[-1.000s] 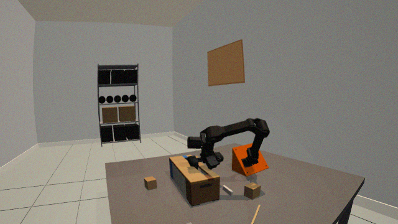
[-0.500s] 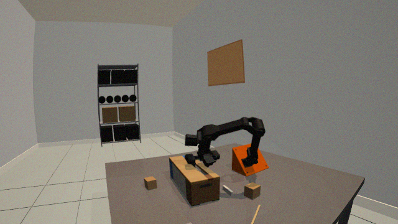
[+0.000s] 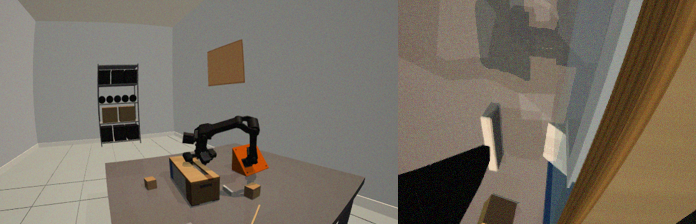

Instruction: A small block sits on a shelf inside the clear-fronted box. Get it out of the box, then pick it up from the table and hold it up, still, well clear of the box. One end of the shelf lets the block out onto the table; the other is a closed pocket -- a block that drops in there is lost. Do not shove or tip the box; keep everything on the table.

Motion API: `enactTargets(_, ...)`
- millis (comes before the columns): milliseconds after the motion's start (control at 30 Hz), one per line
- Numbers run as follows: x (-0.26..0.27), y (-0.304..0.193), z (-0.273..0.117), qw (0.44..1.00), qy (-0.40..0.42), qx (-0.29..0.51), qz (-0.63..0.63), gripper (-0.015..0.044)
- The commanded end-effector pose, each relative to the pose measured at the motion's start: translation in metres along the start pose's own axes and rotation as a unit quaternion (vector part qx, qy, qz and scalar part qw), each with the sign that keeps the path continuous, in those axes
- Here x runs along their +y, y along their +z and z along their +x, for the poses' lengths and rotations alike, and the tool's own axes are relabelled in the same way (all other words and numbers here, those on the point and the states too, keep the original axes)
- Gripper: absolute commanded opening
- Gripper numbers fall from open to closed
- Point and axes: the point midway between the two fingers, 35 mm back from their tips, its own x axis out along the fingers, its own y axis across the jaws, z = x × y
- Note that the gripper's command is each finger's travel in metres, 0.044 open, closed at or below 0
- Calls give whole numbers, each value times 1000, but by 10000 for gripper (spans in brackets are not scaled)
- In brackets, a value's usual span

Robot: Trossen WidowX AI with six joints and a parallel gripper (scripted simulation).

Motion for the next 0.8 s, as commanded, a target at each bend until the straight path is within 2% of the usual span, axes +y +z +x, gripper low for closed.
enactTargets(0,0,-13,4,1000,0,3,-1,400)
enactTargets(567,0,-48,17,1000,0,4,-1,400)
enactTargets(767,1,-61,-22,1000,4,2,3,400)
